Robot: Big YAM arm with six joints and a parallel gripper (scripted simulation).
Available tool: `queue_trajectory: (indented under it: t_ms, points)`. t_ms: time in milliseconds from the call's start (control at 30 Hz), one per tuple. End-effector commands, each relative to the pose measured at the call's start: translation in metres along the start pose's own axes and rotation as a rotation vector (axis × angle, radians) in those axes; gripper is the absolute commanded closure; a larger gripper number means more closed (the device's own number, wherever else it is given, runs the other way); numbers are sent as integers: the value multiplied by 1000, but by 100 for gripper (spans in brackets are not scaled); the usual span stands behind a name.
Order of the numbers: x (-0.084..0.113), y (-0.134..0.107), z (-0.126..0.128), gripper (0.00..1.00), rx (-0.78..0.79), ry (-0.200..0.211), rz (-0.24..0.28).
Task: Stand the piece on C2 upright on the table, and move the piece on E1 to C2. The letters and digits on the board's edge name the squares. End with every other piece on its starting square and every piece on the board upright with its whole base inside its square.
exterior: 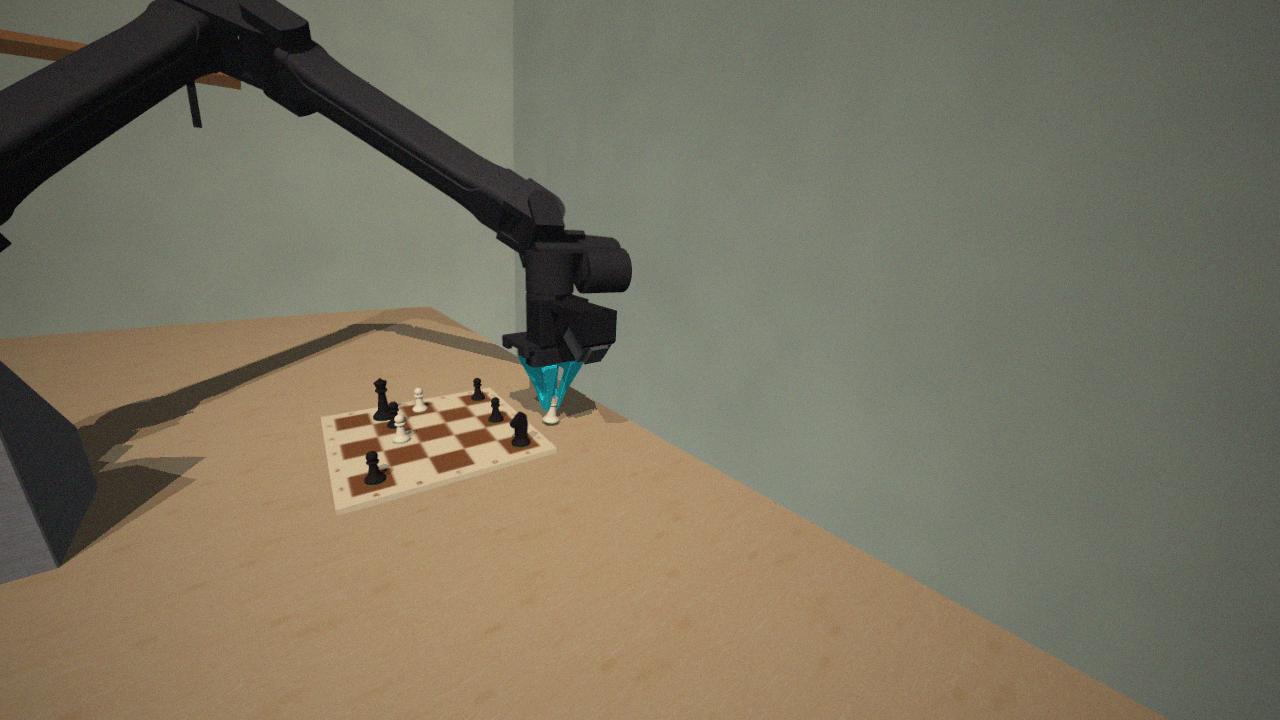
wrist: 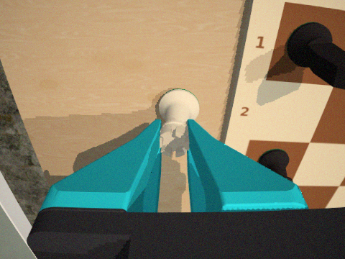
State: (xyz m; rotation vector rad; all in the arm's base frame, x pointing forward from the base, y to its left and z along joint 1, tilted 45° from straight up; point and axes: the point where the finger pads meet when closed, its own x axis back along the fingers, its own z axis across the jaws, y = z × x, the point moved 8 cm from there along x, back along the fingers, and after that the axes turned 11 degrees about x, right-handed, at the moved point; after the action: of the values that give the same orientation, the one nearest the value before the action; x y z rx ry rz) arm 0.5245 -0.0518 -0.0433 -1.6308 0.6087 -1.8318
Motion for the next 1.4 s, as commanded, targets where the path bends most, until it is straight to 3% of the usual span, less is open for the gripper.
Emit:
queue_trajectory:
  t_ms: [0, 1367]
  points:
    - [-12, -4, 1, 100, 24, -18, 4]
    - [-14, -4, 4, 100, 13, -10, 1]
